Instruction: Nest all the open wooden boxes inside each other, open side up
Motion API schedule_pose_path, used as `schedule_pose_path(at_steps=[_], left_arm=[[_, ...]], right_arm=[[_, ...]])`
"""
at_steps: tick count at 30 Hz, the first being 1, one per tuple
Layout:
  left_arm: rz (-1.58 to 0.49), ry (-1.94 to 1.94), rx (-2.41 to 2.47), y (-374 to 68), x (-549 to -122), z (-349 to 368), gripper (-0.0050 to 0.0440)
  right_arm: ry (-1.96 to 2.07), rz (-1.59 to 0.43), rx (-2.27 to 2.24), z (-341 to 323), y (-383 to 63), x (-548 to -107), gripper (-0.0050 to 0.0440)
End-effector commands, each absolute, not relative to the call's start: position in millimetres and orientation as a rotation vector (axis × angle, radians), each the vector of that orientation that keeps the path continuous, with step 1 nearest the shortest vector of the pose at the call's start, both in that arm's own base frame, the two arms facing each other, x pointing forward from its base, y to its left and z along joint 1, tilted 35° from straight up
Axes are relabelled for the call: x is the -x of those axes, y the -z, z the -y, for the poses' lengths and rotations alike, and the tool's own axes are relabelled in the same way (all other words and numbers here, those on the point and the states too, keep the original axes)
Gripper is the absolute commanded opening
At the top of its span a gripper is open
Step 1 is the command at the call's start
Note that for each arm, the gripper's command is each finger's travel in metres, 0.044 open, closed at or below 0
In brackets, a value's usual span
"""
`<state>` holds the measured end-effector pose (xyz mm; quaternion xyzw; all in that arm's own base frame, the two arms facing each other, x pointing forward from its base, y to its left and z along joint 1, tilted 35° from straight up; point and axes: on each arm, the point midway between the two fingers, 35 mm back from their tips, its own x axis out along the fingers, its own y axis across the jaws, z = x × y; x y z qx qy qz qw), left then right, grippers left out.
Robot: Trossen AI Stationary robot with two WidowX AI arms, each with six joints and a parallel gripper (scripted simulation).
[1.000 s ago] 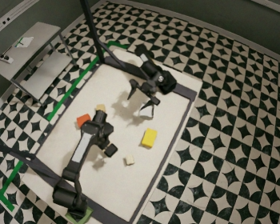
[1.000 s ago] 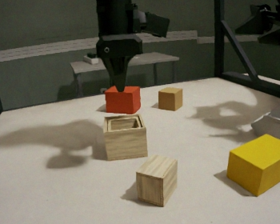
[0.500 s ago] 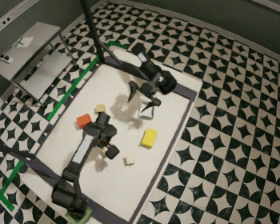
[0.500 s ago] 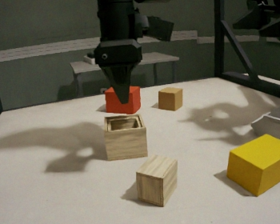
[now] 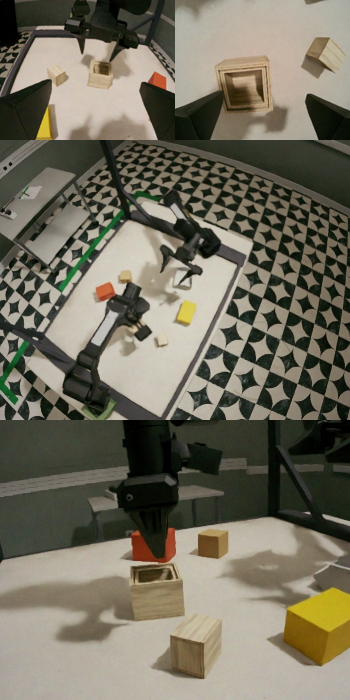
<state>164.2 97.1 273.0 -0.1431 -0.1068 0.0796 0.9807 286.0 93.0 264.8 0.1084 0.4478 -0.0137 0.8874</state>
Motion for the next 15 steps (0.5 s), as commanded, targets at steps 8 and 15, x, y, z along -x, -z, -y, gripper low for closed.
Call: schedule_pose_path(at_steps=[8,15], left_arm=[[0.13,-0.242,0.265,-282.7,-171.7,-114.7,0.04],[0.052,-0.28,0.258,-281.0,-176.1,-125.7,0.04]], right_arm=[[0.062,-0.863,-0.301,-77.5,-272.2,-289.2,0.04],[0.092,-0.84,-0.338,-67.9,-269.8,-294.2,0.04]])
